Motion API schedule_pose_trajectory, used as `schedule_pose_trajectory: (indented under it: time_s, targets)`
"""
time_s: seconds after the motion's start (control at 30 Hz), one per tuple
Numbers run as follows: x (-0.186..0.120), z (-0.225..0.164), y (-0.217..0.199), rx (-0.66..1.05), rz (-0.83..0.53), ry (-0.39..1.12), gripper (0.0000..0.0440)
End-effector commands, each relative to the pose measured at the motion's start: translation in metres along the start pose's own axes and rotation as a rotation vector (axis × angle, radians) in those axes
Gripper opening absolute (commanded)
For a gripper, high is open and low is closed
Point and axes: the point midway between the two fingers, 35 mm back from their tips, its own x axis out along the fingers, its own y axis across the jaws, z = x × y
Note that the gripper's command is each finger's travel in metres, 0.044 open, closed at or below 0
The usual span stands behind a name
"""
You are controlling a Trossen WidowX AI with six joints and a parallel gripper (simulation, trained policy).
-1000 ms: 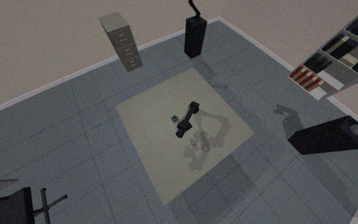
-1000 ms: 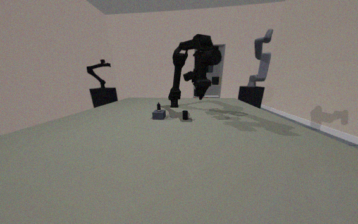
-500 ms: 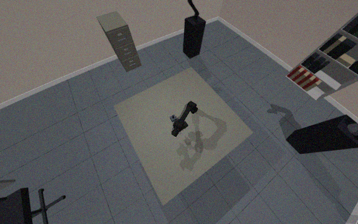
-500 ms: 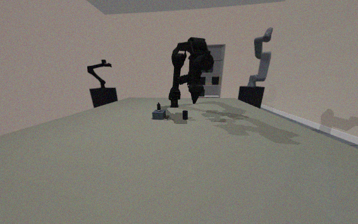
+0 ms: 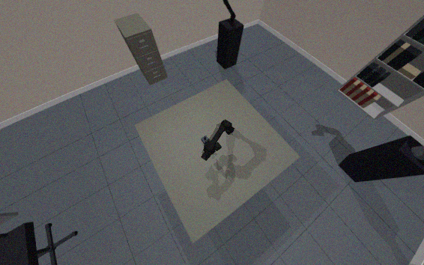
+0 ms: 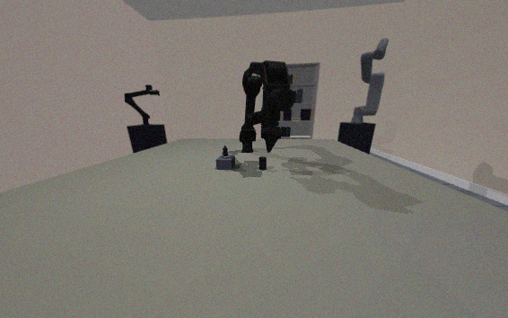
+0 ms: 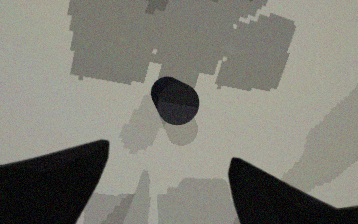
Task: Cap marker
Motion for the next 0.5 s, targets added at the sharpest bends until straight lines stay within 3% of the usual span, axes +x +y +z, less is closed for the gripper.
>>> schedule_pose_trajectory:
  time_s: [0.0,0.47]
  targets:
    - [0.007,0.004,-0.001,-0.005,-0.017,-0.004,0.0312]
    - [0.035,0.010,-0.002,-0.034,-0.057,0.000,0.0293]
